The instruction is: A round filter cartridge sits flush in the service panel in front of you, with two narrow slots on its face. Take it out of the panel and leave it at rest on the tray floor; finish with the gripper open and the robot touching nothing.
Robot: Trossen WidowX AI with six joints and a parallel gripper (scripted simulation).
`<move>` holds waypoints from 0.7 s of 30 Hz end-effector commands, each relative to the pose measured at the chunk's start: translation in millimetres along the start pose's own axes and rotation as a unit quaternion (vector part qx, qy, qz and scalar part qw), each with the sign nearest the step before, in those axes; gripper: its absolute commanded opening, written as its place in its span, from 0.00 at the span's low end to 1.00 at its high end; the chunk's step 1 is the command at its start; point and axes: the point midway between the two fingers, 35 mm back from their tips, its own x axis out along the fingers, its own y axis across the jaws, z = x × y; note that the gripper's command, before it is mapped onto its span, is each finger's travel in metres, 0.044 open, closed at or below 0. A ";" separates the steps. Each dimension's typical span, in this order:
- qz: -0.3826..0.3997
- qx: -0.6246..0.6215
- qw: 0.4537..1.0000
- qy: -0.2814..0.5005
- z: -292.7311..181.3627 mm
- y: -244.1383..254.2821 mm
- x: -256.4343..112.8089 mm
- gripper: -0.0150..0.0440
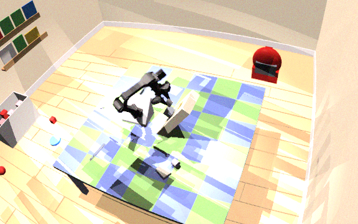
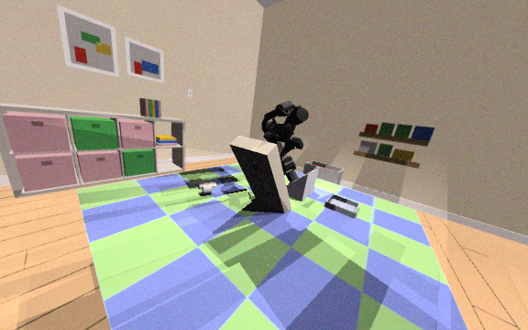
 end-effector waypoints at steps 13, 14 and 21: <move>0.002 0.007 1.000 -0.002 5.3 36.3 -31.2 0.25; 0.002 0.008 1.000 -0.001 5.5 41.4 -30.4 0.25; -0.002 0.019 1.000 0.005 5.1 76.9 -23.1 0.25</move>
